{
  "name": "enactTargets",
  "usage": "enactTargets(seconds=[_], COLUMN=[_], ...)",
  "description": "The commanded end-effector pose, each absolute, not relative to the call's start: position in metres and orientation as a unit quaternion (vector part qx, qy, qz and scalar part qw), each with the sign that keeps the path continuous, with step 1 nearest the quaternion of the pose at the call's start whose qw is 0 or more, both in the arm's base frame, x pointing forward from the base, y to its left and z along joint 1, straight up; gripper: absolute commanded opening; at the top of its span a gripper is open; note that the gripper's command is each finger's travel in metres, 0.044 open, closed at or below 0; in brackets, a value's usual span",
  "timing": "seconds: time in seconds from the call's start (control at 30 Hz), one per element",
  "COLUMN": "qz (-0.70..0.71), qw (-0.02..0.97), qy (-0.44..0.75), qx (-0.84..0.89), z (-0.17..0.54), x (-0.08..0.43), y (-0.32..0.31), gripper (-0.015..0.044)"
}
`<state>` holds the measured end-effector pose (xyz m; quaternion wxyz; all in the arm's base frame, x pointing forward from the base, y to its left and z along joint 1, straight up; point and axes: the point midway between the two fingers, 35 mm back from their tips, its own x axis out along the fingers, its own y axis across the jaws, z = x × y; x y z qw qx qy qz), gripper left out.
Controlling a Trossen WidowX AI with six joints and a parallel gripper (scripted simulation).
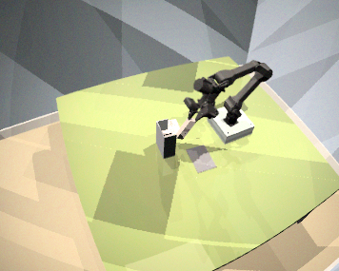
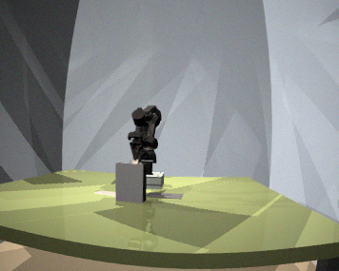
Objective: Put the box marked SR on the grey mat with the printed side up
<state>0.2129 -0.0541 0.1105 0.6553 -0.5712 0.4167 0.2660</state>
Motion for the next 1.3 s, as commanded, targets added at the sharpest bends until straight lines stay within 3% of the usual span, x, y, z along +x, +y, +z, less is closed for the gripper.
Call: enactTargets(seconds=[0.0,0.7,0.83,1.27], qz=[0.264,0.264,0.267,0.283], qw=[0.656,0.656,0.655,0.648], qy=[0.418,0.418,0.417,0.433], qx=[-0.571,-0.571,-0.571,-0.558], z=[0.105,0.074,0.076,0.078], x=[0.213,0.213,0.213,0.222], y=[-0.054,-0.053,-0.053,-0.056], gripper=[0.0153,0.0153,0.0237,0.0237])
